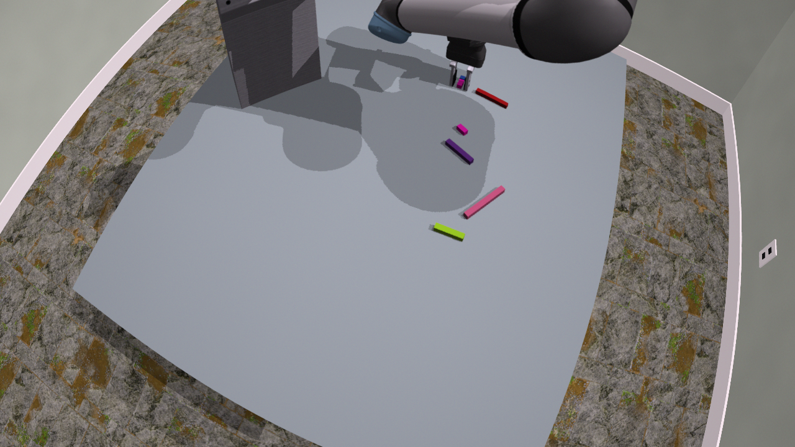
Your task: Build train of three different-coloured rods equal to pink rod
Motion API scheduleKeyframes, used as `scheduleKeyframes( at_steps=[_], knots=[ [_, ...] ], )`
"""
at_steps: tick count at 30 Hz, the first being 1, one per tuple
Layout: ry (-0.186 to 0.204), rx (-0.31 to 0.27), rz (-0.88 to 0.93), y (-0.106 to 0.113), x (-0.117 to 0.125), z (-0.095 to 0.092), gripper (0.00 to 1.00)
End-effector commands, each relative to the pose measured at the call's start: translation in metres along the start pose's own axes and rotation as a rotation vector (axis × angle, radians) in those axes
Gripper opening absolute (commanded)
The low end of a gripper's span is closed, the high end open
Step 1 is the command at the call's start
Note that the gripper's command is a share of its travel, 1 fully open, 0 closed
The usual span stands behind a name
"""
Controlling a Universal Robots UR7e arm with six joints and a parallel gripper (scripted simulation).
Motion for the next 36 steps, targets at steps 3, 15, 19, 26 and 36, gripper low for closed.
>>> scheduleKeyframes(
  at_steps=[3,15,19,26,36],
  knots=[
    [-0.001,-0.001,-0.002,0.000,0.000,-0.021,0.54],
    [-0.001,-0.001,-0.002,0.000,0.000,-0.074,0.54],
    [-0.001,-0.001,-0.002,0.000,0.000,-0.086,0.54],
    [-0.001,-0.001,-0.002,0.000,0.000,-0.091,1.00],
    [-0.001,-0.001,0.000,0.000,0.000,-0.089,1.00]
  ],
)
Point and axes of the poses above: the point where the finger pads meet when closed, its own z axis out along the fingers, its own x axis across the jaws, y = z × x, the point moved 9 cm from there along -z, back along the fingers, and after that the axes turned 13 degrees about z, right-handed, at the moved point
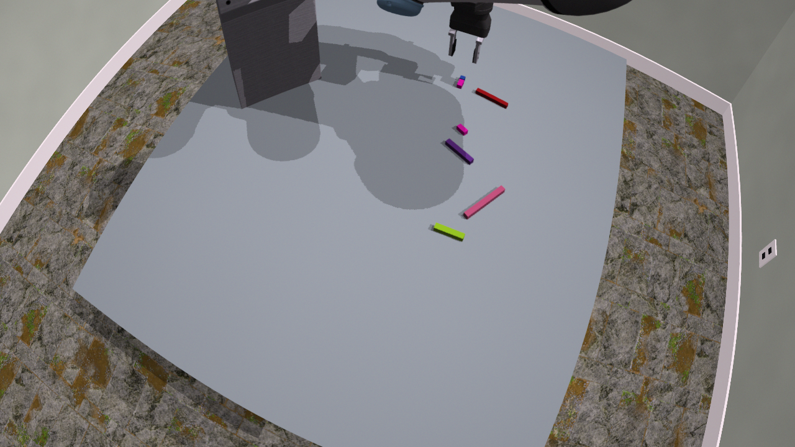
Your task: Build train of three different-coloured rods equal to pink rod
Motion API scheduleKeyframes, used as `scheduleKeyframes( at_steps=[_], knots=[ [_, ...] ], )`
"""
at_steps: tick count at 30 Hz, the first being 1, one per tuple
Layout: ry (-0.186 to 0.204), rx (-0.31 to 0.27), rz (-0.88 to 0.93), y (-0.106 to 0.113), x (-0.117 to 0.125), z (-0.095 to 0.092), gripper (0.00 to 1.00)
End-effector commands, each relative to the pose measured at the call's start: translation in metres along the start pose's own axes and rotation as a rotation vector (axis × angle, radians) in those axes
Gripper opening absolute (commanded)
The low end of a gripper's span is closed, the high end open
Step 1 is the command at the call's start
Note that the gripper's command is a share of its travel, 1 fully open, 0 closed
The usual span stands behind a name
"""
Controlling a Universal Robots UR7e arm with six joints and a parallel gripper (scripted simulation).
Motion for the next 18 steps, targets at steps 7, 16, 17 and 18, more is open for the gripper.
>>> scheduleKeyframes(
  at_steps=[7,16,17,18],
  knots=[
    [-0.001,0.000,0.001,0.0001,-0.0004,-0.0001,1.00],
    [0.000,0.000,-0.003,-0.0010,-0.0009,0.0002,1.00],
    [0.001,0.001,-0.006,-0.0016,-0.0013,0.0003,1.00],
    [0.001,0.000,-0.009,-0.0023,-0.0017,0.0003,1.00]
  ],
)
Point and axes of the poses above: the point where the finger pads meet when closed, its own z axis out along the fingers, its own x axis across the jaws, y = z × x, the point moved 9 cm from there along -z, back along the fingers, and after that the axes turned 13 degrees about z, right-handed, at the moved point
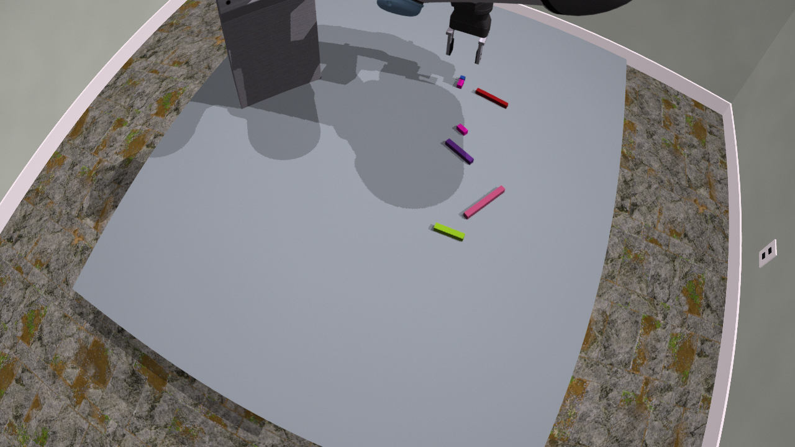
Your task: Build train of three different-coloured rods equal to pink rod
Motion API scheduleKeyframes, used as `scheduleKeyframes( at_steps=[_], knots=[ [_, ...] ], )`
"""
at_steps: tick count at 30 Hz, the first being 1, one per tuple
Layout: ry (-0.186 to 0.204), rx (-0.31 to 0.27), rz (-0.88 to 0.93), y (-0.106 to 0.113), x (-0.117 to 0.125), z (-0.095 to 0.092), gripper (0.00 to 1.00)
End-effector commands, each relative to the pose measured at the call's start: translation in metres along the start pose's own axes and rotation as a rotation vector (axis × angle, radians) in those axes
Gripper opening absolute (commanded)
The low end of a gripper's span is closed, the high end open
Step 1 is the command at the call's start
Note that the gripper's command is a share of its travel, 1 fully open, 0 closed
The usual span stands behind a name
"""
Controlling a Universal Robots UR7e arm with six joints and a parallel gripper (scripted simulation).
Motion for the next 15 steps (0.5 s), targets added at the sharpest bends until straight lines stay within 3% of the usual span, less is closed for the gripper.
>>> scheduleKeyframes(
  at_steps=[1,15],
  knots=[
    [0.002,0.000,-0.012,-0.003,-0.002,0.000,1.00],
    [0.013,-0.006,-0.174,-0.026,-0.019,0.007,1.00]
  ],
)
Point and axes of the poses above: the point where the finger pads meet when closed, its own z axis out along the fingers, its own x axis across the jaws, y = z × x, the point moved 9 cm from there along -z, back along the fingers, and after that the axes turned 13 degrees about z, right-handed, at the moved point
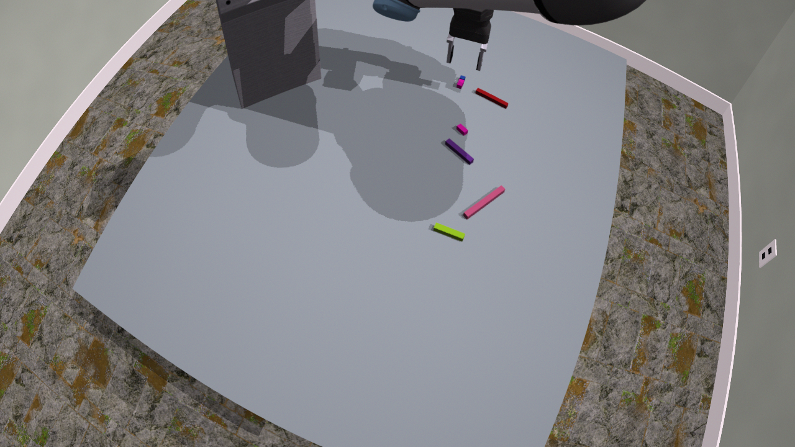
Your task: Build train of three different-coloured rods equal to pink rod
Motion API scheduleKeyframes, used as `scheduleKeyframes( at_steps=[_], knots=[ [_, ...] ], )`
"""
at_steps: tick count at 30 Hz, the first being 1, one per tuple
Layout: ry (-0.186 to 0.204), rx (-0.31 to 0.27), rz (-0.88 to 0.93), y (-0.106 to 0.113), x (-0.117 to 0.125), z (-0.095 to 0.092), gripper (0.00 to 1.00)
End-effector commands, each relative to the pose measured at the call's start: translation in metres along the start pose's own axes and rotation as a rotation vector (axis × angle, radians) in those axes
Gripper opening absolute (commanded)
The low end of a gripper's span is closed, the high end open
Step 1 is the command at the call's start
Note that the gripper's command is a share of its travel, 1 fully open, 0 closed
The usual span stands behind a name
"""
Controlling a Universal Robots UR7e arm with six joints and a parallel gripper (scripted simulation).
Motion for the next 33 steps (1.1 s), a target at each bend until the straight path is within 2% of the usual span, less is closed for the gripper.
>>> scheduleKeyframes(
  at_steps=[1,10,12,27,33],
  knots=[
    [0.005,-0.004,-0.101,-0.015,-0.009,0.003,1.00],
    [0.010,-0.012,-0.342,-0.051,-0.027,0.010,1.00],
    [0.010,-0.012,-0.342,-0.051,-0.027,0.010,1.00],
    [0.001,-0.008,-0.759,-0.110,-0.051,0.016,1.00],
    [-0.003,-0.003,-0.855,-0.123,-0.054,0.016,1.00]
  ],
)
Point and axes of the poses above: the point where the finger pads meet when closed, its own z axis out along the fingers, its own x axis across the jaws, y = z × x, the point moved 9 cm from there along -z, back along the fingers, and after that the axes turned 13 degrees about z, right-handed, at the moved point
